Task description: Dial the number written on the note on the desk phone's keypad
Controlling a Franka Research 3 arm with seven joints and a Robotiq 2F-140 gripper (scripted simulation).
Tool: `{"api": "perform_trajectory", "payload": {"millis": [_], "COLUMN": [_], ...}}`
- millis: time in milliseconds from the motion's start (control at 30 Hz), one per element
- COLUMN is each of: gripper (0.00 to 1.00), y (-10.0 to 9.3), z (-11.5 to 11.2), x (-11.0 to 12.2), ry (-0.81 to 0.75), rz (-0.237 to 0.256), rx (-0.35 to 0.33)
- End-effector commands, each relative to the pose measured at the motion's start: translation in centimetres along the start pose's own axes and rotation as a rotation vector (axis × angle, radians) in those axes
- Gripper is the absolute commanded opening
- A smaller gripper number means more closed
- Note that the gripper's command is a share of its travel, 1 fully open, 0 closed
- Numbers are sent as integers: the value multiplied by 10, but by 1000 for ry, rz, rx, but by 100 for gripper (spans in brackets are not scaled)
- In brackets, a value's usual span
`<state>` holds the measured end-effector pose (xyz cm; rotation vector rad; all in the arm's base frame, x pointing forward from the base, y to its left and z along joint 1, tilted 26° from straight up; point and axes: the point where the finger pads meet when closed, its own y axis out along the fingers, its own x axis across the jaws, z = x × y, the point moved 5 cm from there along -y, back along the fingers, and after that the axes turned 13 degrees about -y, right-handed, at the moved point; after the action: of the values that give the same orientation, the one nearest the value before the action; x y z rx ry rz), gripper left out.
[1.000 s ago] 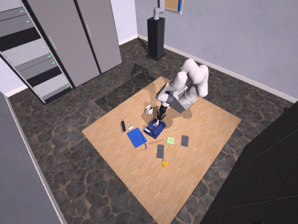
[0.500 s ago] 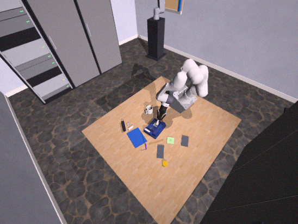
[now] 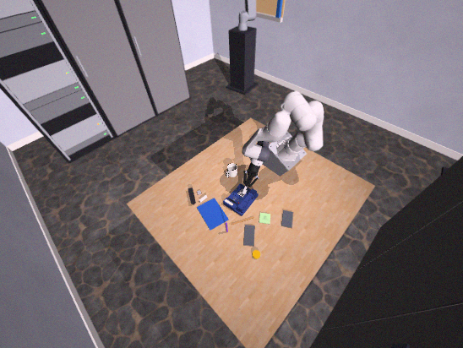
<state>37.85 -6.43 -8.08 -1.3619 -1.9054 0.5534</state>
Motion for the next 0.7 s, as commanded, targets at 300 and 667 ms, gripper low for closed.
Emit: {"api": "perform_trajectory", "payload": {"millis": [300, 667], "gripper": [0, 0], "y": [-7, -7], "z": [-5, -4], "x": [-2, -9], "ry": [-3, -3], "rz": [1, 1], "rx": [-1, -1]}}
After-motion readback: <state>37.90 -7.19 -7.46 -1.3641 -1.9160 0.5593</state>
